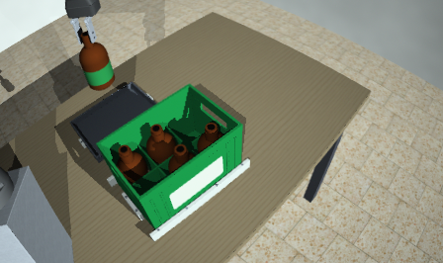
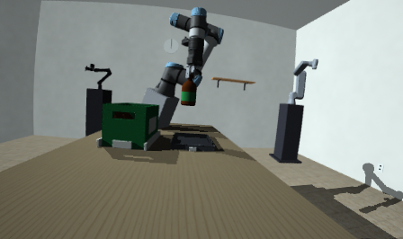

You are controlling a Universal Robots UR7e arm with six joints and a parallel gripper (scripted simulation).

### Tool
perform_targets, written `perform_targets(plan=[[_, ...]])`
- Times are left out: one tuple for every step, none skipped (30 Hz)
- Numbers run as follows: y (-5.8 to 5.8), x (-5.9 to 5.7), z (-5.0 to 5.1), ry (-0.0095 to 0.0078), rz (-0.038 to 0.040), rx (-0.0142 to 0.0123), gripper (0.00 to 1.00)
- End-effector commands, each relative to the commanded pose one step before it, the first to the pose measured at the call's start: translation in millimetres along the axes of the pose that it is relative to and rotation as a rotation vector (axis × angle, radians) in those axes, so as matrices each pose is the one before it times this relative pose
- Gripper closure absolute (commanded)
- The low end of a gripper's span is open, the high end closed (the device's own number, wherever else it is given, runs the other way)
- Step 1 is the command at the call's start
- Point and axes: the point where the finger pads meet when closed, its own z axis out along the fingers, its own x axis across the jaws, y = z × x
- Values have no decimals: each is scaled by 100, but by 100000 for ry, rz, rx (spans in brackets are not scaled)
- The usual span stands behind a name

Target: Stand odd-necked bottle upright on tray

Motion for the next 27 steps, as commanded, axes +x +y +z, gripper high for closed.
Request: perform_targets(plan=[[402,221,-33,-112,-20,-50,100],[0,0,0,0,0,0,100],[97,65,0,0,0,0,100],[95,64,0,0,0,0,100],[93,62,0,0,0,0,100],[91,61,0,0,0,0,100],[88,59,0,0,0,0,100],[86,58,0,0,0,0,100],[84,57,0,0,0,-1,100],[82,54,0,0,0,0,100],[79,53,0,0,0,0,100],[77,52,0,0,0,0,100],[75,50,0,0,0,0,100],[72,49,0,0,0,0,100],[70,47,0,0,0,0,100],[68,45,0,0,0,0,100],[66,44,0,0,0,0,100],[0,0,0,0,0,0,100],[0,0,0,0,0,0,100],[64,43,0,0,0,0,100],[61,41,0,0,0,0,100],[59,40,0,0,0,0,100],[57,39,0,0,0,0,100],[55,36,0,0,0,0,100],[53,35,0,0,0,0,100],[50,34,0,0,0,0,100],[48,32,0,0,0,0,100]])
